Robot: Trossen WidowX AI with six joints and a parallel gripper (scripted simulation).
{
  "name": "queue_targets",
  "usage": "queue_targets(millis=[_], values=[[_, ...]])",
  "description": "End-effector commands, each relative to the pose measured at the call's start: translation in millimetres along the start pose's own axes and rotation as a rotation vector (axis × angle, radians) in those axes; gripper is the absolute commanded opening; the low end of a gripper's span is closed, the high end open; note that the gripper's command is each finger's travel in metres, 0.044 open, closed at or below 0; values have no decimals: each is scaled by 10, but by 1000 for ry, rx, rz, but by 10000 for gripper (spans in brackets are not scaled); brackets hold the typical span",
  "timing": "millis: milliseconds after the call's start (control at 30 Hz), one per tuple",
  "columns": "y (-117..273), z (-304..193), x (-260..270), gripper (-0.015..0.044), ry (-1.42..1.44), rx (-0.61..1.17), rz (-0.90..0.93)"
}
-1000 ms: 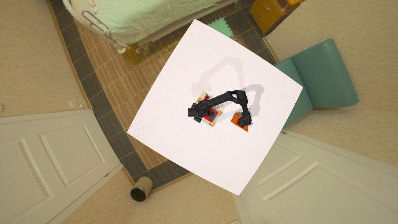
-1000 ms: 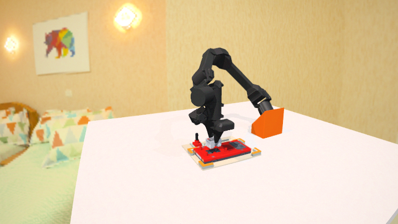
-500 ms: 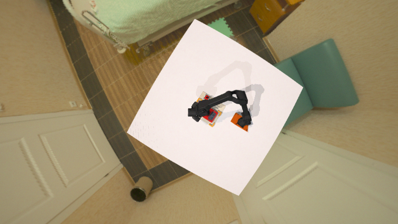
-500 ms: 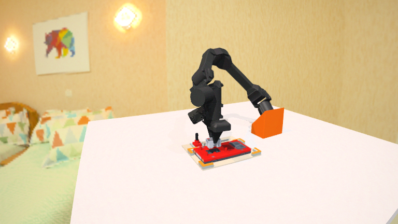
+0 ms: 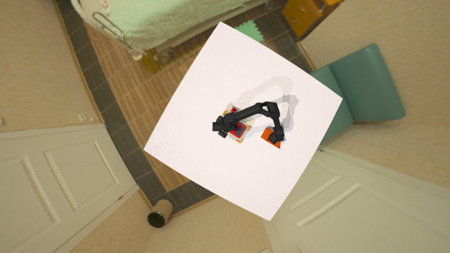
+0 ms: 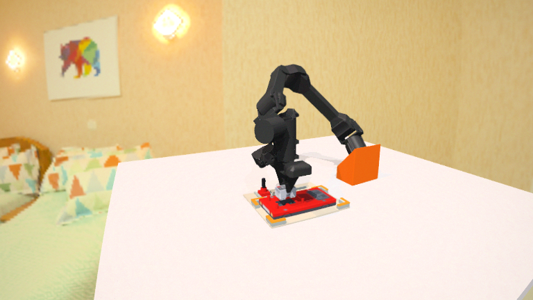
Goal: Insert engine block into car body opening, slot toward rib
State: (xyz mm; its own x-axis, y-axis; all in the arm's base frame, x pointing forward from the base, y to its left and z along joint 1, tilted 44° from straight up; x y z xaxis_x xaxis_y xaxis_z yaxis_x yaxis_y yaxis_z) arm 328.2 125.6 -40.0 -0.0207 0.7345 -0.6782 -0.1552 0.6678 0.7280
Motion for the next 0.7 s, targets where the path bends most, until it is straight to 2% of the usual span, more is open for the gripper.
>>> queue_targets(millis=[0, 667], values=[[-10, -2, 3, 160, -24, 0, 1], [-45, -1, 3, 160, -5, 0, 1]])
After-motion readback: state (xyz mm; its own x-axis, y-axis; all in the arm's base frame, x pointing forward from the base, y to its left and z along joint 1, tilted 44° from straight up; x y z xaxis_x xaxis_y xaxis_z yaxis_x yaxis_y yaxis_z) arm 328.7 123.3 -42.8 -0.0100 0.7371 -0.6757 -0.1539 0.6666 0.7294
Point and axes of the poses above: the point midway between the two fingers, 35 mm back from their tips, its own y axis back along the fingers, its own x axis across the jaws, z = x × y, the point moved 1 cm from there along y, back along the fingers, and after that the axes turned 4 degrees about -y, right-handed, at the moved point
